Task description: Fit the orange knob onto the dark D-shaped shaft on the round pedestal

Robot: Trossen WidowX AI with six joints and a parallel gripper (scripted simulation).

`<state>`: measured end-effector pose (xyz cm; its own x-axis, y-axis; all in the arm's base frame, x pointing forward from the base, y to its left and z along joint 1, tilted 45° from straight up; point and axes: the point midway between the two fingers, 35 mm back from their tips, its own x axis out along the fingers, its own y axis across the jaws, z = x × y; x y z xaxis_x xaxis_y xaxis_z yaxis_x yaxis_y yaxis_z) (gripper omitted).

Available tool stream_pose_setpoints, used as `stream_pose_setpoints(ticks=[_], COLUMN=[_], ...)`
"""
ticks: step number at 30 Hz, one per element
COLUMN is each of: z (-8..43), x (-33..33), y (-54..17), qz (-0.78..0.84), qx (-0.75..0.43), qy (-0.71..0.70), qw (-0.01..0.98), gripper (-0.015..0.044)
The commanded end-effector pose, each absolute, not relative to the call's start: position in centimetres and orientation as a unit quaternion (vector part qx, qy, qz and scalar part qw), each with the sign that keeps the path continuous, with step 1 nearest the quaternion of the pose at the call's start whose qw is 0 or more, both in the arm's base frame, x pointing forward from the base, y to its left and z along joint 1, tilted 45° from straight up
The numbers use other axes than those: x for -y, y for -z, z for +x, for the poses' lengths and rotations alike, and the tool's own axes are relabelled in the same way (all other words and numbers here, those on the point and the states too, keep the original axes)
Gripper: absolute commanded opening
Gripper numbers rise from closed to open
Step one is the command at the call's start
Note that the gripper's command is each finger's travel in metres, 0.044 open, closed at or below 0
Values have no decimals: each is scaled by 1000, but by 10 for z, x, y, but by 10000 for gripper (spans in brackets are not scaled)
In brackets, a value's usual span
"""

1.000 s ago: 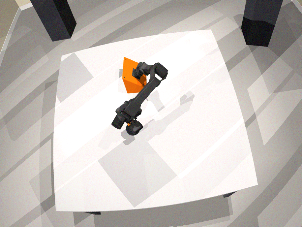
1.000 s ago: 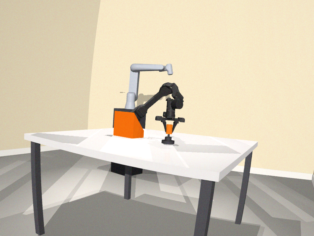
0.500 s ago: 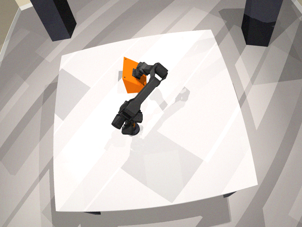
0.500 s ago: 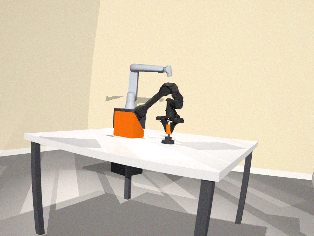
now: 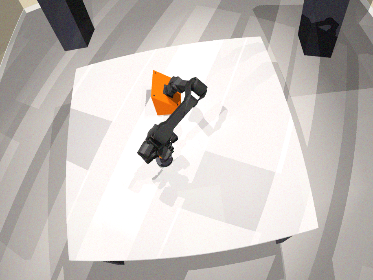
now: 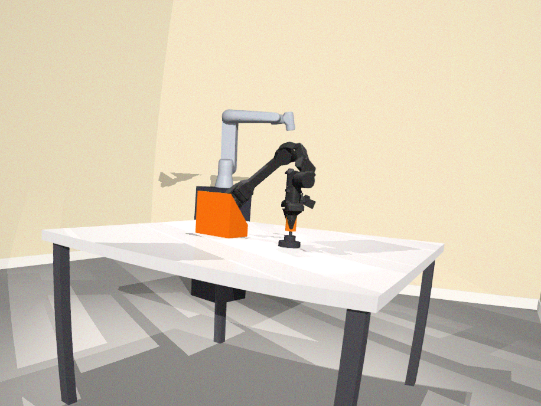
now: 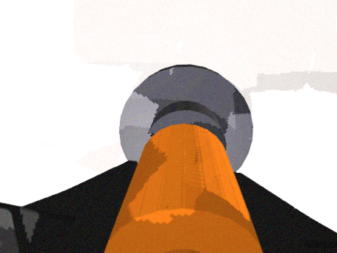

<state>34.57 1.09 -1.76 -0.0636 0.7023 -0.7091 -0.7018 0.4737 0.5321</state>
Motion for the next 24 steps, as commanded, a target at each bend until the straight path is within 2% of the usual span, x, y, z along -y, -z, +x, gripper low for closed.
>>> stream_pose_setpoints(ticks=[1,5,24], z=[347,348,346], x=[-6,-6,-11], y=[16,15,16], qz=[226,279,281], qx=[-656,-679,-680], qy=[-313,-257,-255], qw=[649,628,627], gripper=[0,0,0])
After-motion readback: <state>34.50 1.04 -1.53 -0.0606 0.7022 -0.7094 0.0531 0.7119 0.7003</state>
